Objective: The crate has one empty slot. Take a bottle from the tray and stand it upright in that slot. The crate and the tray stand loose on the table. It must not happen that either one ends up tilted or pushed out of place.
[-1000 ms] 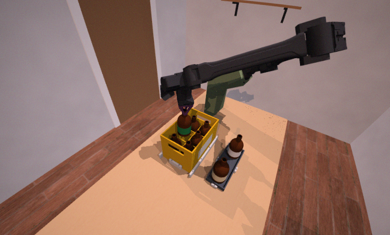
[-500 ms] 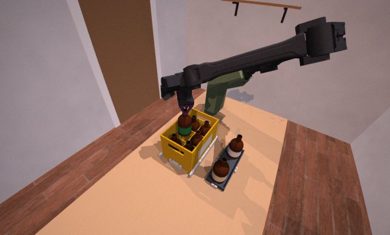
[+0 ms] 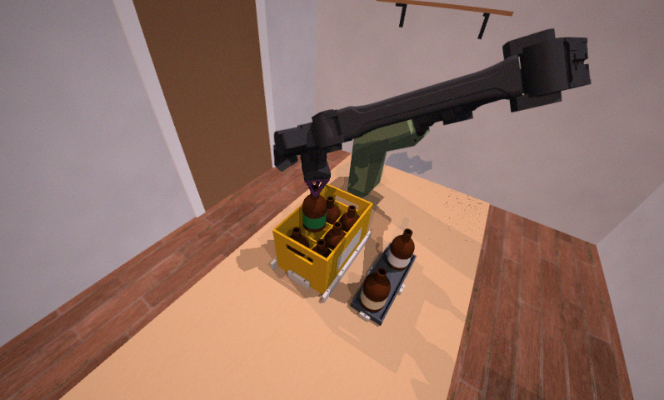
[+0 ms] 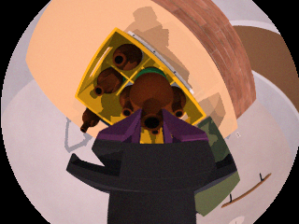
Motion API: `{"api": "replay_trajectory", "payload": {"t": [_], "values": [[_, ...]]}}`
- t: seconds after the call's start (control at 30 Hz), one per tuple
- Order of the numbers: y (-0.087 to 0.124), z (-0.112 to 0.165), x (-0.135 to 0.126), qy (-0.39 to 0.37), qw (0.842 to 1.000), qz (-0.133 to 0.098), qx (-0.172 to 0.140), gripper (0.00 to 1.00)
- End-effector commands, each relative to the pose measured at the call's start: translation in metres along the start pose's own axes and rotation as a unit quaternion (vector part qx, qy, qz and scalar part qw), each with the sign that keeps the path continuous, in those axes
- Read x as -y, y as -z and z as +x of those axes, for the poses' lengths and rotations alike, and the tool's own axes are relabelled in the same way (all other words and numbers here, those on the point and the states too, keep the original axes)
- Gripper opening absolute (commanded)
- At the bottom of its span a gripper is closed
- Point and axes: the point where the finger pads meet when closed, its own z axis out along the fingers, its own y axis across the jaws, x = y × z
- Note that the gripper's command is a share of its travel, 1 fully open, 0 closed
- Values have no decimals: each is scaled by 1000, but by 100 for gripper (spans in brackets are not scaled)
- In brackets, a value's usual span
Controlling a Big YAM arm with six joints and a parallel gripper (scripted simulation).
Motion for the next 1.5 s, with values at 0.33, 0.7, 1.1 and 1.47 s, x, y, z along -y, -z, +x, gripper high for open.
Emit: {"api": "replay_trajectory", "payload": {"t": [0.33,0.7,1.1,1.47], "values": [[-3,2,6,-12,1000,-1,-3,0],[-4,1,7,-10,1000,-2,-2,0],[-4,1,10,-11,1000,-2,-1,0],[-4,2,10,-13,1000,-2,-3,0]]}}
